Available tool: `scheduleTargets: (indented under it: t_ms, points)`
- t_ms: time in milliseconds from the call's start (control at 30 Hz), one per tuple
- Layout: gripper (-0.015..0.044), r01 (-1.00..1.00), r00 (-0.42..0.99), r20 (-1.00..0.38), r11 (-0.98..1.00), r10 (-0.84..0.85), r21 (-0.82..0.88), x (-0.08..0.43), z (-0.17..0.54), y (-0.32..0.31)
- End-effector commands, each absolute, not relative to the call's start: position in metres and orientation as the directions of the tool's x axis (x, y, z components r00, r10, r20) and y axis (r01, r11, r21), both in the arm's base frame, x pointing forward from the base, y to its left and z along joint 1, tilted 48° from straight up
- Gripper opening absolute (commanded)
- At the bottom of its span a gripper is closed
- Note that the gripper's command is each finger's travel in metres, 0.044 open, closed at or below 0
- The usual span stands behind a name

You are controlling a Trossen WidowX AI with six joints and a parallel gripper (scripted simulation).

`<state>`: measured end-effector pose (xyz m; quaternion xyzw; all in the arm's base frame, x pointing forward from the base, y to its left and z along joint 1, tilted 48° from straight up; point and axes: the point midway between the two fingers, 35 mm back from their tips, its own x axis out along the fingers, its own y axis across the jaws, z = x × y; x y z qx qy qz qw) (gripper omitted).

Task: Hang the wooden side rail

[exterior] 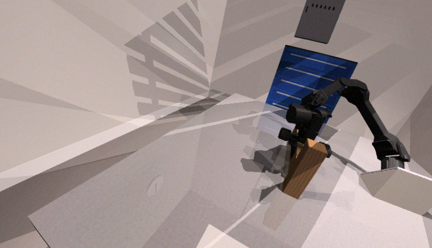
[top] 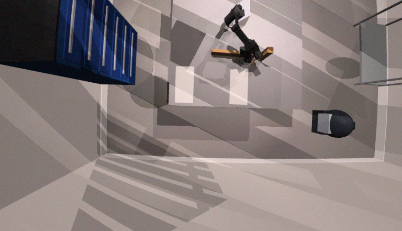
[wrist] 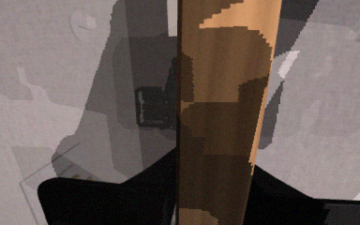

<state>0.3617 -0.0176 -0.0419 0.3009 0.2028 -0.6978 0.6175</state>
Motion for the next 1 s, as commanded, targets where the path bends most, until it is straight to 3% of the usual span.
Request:
scheduleTargets:
  t_ms: [0, 967]
  points:
    - [0.0, 0.985, -0.044, -0.671, -0.145, -0.74, 0.095, 0.363, -0.0395, -0.0123]
    - [0.0, 0.985, -0.044, -0.671, -0.145, -0.74, 0.095, 0.3632, -0.0362, -0.0087]
